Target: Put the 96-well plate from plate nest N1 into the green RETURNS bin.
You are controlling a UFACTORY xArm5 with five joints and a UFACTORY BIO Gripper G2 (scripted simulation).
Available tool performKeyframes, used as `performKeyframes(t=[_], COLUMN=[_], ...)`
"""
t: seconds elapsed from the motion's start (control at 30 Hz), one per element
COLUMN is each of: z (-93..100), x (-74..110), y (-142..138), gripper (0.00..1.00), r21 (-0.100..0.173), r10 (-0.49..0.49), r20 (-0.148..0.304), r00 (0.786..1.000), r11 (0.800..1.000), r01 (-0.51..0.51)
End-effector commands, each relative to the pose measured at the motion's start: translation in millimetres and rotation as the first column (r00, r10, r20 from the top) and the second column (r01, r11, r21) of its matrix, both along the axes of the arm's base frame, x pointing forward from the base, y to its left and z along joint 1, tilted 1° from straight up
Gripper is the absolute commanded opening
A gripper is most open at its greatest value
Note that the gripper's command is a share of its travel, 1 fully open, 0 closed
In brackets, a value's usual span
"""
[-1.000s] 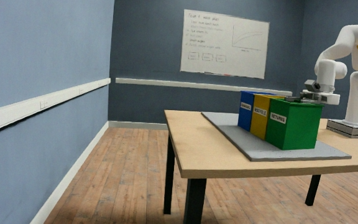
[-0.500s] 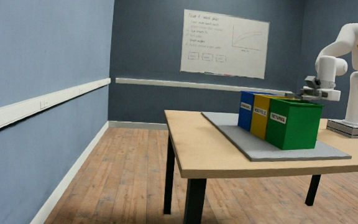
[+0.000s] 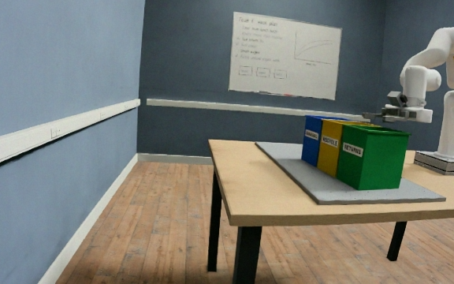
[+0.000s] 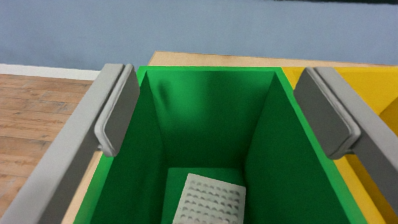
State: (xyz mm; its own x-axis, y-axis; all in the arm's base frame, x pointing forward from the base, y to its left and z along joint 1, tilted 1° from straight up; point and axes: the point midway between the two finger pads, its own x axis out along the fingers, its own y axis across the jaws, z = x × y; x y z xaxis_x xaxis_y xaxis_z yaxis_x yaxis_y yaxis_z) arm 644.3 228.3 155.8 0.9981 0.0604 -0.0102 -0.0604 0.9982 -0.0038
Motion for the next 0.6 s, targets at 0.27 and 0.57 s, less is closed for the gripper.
performKeyframes(t=[0.27, 0.57], z=[8.7, 20.5], x=[-7.0, -24.9], y=[-17.1, -56.7], gripper=[0.18, 0.18], r21=[-0.006, -0.006], r10=[-0.108, -0.108], r20=[0.009, 0.009], r00=[0.994, 0.994], r11=[0.994, 0.994], r01=[0.108, 0.108])
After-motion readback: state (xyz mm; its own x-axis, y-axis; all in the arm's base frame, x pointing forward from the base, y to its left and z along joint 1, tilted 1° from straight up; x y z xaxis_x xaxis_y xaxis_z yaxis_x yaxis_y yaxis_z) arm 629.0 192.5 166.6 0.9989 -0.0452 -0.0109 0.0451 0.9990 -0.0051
